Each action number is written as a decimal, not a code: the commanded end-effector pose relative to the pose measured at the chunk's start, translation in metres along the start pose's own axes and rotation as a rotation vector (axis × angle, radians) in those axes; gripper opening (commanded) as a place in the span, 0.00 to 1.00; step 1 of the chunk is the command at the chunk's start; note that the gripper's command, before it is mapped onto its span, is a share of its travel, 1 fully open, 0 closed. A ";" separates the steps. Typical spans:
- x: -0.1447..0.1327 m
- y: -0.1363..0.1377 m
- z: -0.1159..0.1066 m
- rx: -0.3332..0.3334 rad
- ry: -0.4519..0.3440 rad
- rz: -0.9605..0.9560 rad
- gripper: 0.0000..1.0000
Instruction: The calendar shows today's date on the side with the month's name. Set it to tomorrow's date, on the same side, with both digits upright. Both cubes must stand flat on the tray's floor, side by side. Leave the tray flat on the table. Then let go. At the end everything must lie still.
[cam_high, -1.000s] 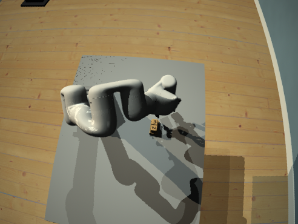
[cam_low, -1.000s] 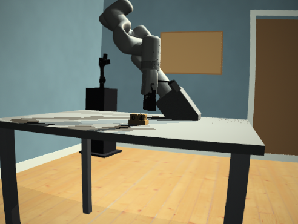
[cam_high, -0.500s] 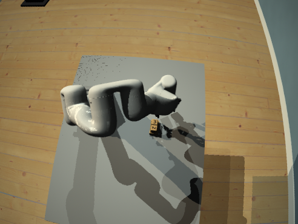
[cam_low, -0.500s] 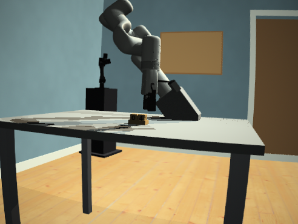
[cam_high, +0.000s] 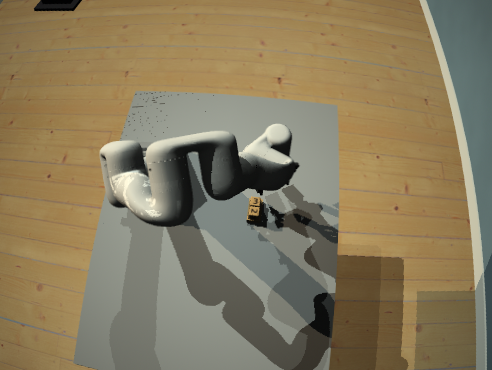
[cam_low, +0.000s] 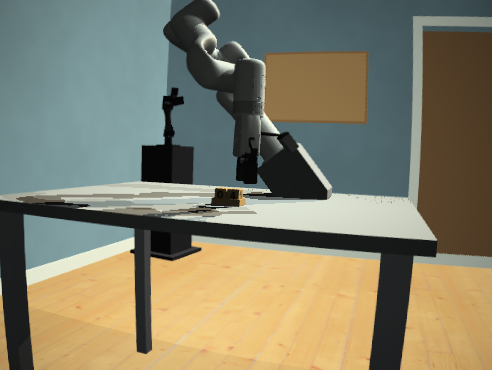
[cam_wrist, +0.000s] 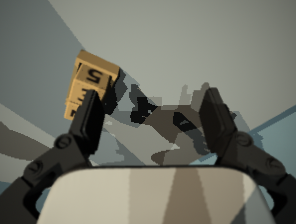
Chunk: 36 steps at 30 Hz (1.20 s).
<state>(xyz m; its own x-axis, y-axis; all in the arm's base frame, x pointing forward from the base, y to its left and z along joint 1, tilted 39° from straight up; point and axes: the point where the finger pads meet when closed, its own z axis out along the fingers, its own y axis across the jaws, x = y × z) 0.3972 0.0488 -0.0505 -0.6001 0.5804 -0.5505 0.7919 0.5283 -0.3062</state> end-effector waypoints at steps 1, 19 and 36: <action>0.000 0.001 -0.001 -0.003 0.000 0.001 1.00; 0.000 0.001 -0.001 -0.003 0.000 0.001 1.00; -0.011 -0.006 -0.001 -0.003 -0.001 -0.261 1.00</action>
<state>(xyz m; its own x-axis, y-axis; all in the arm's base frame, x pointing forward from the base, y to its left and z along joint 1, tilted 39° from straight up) 0.3972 0.0466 -0.0488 -0.7305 0.4726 -0.4930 0.6722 0.6249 -0.3971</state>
